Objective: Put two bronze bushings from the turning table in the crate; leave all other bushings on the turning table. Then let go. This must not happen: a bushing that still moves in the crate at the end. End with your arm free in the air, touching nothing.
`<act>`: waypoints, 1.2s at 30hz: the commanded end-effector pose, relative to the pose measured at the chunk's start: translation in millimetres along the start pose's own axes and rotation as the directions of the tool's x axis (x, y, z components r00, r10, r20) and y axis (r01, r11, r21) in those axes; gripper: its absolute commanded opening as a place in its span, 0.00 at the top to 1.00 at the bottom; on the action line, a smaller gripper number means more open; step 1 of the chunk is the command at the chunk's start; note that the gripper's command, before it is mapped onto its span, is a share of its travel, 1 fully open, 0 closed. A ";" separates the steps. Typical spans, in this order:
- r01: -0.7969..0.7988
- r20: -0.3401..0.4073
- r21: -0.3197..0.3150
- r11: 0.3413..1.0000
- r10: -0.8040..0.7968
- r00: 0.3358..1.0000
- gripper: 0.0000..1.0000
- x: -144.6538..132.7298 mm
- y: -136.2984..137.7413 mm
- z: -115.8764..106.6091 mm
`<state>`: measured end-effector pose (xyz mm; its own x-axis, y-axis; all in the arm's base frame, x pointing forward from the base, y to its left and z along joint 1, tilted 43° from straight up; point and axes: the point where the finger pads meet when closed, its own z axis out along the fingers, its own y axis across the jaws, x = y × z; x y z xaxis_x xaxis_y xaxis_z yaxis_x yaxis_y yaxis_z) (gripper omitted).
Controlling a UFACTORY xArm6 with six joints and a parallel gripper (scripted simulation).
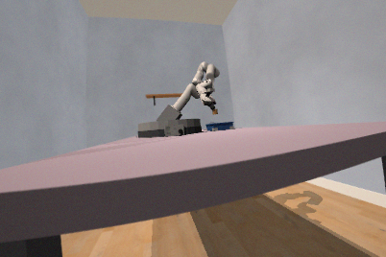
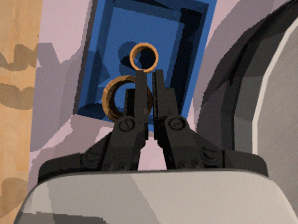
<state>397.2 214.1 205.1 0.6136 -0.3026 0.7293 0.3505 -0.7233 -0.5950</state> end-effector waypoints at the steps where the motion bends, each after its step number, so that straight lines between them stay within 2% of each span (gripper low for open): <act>1: 0.000 -0.002 0.000 1.000 0.000 1.000 1.00 1.0 -0.4 0.0; 11: 0.000 -0.002 0.000 1.000 0.000 1.000 1.00 -2.9 -0.4 4.6; 22: 0.000 -0.002 0.000 1.000 0.000 1.000 1.00 -38.8 -0.3 47.5; 36: 0.000 -0.002 0.000 1.000 0.000 1.000 1.00 -41.4 -0.3 50.5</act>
<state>407.0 258.0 157.6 0.6134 -0.3024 0.7296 0.3508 -0.7233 -0.5948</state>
